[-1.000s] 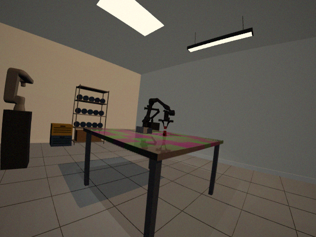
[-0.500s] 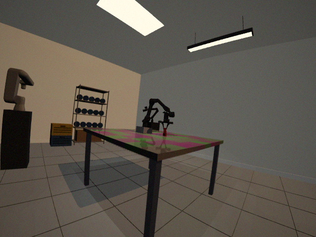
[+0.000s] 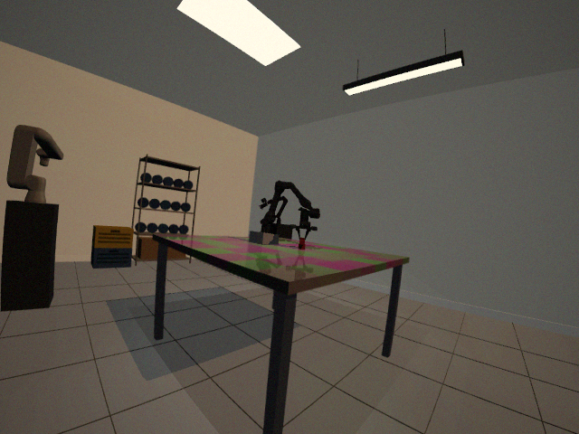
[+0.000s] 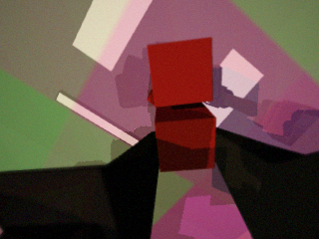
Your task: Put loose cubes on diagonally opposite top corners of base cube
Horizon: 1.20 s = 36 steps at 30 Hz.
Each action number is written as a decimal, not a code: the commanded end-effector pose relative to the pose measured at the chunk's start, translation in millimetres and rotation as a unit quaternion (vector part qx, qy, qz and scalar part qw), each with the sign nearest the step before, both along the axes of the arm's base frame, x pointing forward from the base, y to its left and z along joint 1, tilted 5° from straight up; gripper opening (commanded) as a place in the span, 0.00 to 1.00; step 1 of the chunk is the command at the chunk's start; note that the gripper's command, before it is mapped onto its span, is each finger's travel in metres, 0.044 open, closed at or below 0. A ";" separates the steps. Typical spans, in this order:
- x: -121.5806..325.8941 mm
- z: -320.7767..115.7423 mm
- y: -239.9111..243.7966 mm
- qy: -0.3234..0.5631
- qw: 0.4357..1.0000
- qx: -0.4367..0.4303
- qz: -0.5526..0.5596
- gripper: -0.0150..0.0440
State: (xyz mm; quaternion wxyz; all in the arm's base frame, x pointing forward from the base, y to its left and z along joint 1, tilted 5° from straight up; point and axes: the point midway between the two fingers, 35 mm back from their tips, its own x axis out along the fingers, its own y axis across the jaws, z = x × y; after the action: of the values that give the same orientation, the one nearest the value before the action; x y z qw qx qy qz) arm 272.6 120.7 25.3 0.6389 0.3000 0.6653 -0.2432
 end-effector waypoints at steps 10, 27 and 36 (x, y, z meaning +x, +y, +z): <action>-0.3 -6.4 1.0 0.001 1.000 0.001 -0.002 0.43; -0.3 -7.8 1.2 0.001 1.000 0.001 -0.002 0.48; -0.3 -6.0 0.9 0.001 1.000 0.001 -0.001 0.60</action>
State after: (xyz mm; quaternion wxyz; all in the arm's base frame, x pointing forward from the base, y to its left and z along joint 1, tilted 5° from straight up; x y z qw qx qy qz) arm 272.2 121.2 17.6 0.6385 0.2997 0.6657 -0.2436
